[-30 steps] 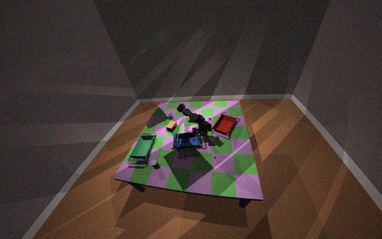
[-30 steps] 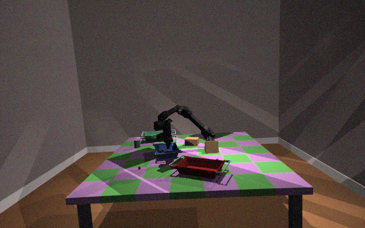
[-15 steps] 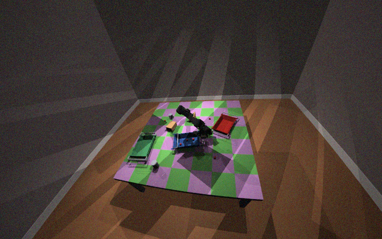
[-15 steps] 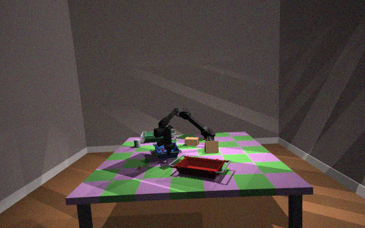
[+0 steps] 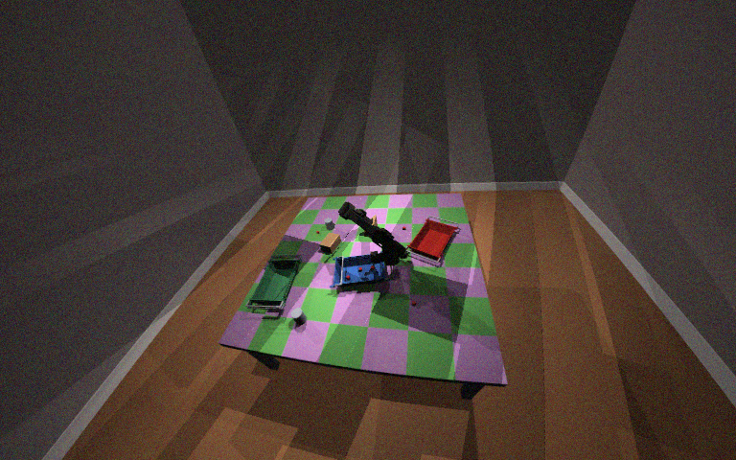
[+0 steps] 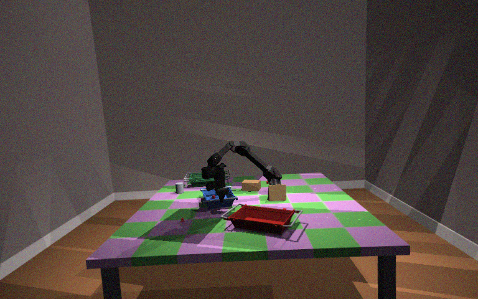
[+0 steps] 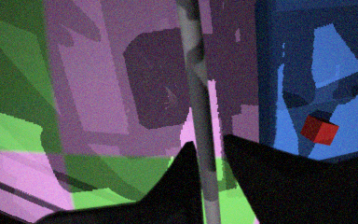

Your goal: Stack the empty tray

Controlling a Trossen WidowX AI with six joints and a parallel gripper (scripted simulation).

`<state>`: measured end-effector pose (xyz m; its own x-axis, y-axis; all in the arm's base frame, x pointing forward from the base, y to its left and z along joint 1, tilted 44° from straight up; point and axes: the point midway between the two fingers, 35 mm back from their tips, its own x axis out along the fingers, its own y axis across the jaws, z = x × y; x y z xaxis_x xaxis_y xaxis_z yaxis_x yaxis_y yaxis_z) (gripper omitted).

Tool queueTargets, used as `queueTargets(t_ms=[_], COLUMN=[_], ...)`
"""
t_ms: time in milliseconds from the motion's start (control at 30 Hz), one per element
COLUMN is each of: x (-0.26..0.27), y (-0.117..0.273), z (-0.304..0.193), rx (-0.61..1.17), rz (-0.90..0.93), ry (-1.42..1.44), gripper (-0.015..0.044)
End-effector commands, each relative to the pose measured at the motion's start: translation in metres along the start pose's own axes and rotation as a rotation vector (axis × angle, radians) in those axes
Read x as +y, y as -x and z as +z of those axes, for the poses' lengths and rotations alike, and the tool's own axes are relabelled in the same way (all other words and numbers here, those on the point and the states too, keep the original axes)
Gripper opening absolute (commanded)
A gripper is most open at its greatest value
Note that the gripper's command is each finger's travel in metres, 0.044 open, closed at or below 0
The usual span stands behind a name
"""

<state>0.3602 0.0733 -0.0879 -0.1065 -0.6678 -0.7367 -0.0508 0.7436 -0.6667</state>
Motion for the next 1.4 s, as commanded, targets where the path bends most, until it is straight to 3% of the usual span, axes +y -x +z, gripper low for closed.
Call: queueTargets(t_ms=[0,367,700,1100,1367], x=[-0.011,-0.042,-0.07,-0.062,-0.064], y=[0.014,0.02,0.0,0.047,0.04], z=[0.002,0.002,0.002,0.004,0.004], rx=[-0.008,-0.007,-0.007,-0.007,-0.013], rz=[-0.006,-0.007,-0.01,-0.008,-0.011], ry=[-0.006,-0.005,-0.005,-0.005,-0.003], gripper=[0.008,0.008,0.008,0.008,0.008])
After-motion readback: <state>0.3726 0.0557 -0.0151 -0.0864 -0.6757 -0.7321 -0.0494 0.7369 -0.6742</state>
